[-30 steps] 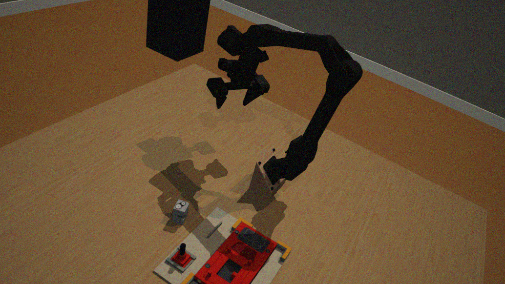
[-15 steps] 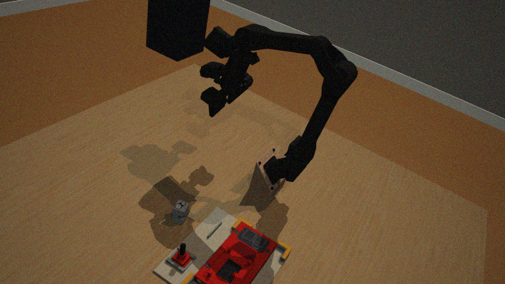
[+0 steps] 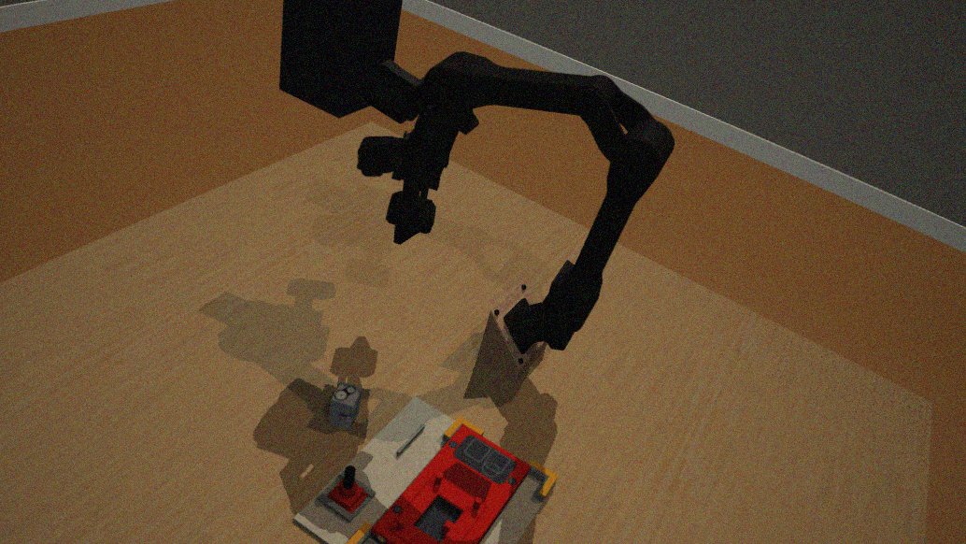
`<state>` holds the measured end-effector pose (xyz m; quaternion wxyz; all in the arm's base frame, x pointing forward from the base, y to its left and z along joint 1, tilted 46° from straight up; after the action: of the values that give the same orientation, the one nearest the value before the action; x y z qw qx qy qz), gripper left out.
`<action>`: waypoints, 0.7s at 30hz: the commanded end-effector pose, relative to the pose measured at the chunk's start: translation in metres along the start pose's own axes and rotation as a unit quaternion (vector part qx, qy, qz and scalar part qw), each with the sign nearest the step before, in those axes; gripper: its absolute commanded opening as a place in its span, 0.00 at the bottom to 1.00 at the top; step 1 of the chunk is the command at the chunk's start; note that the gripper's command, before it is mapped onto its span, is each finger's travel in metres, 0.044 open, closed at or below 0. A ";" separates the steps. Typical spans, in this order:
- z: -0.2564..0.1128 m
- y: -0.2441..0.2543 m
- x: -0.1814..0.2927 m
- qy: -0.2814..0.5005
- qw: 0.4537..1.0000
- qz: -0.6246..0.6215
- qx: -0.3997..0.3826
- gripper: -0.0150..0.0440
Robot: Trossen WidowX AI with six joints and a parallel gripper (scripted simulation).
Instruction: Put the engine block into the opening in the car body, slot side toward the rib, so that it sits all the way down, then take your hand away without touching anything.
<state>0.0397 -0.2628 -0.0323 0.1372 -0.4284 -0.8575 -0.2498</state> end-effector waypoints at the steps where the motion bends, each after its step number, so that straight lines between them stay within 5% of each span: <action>1: 0.000 0.008 -0.008 -0.003 0.998 -0.058 -0.004 1.00; 21: 0.004 0.066 -0.036 -0.007 0.920 -0.391 -0.016 1.00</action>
<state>0.1062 -0.2517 -0.0320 0.0303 -0.1011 -0.9505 -0.2921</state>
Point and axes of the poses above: the point midway between the two fingers, 35 mm back from their tips, its own z axis out along the fingers, its own y axis across the jaws, x = y × z, the point moved 3 cm from there along -z, back along the fingers, and after that the axes turned 5 degrees about -z, right-handed, at the moved point
